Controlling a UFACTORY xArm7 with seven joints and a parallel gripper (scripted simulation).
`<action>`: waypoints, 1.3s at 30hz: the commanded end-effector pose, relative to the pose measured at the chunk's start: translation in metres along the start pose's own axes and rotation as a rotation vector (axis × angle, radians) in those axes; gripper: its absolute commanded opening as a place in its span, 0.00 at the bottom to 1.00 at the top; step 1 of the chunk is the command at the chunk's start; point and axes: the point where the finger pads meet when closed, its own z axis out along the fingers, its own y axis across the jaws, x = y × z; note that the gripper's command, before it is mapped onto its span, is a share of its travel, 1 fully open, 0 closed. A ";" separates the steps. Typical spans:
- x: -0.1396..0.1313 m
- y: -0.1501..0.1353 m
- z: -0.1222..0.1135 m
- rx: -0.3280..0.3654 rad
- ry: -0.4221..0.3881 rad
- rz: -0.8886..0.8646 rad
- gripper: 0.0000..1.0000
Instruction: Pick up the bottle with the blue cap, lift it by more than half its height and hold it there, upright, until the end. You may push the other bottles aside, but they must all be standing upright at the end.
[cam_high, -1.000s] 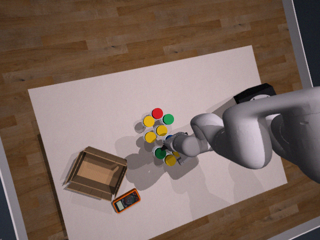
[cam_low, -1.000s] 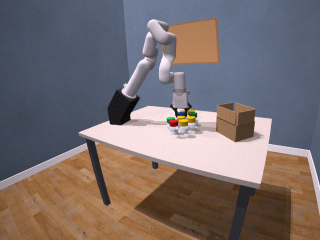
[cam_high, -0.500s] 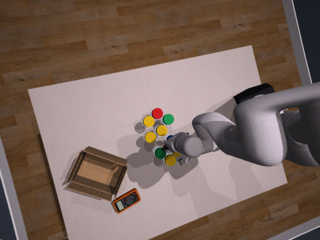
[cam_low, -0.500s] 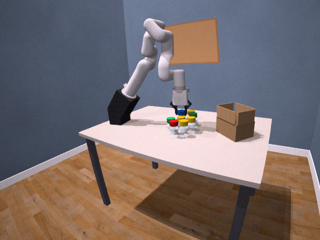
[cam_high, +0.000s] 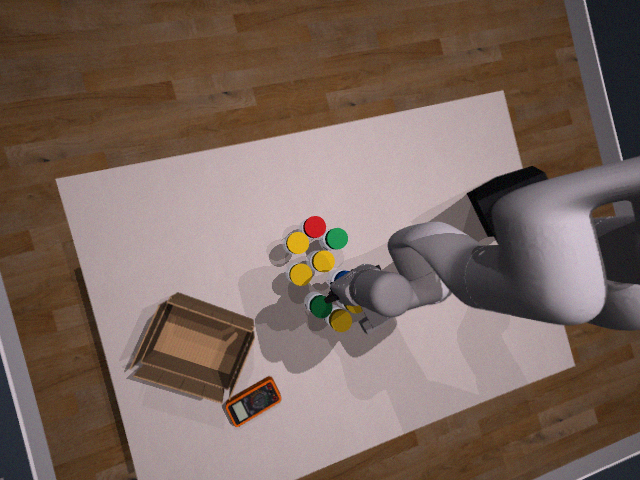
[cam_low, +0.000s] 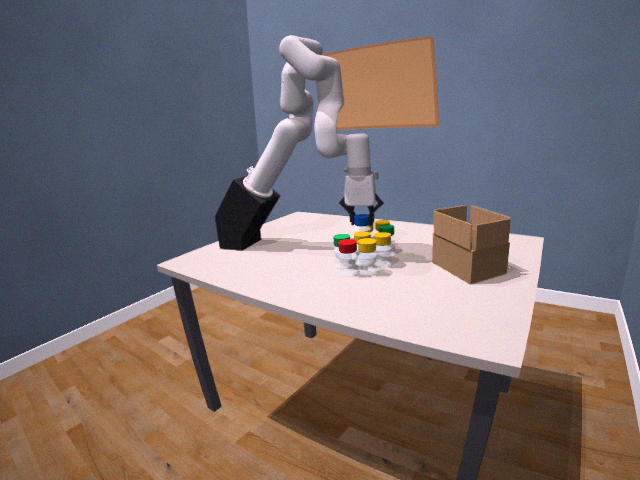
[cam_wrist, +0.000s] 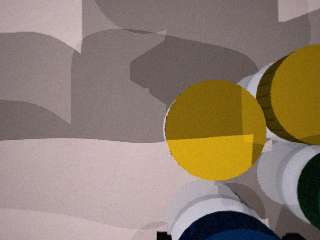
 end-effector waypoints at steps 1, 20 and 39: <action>0.000 0.001 -0.004 -0.002 0.000 0.000 0.00; 0.000 0.001 -0.019 -0.003 0.001 0.000 0.00; 0.000 0.001 -0.018 -0.003 0.001 0.000 0.00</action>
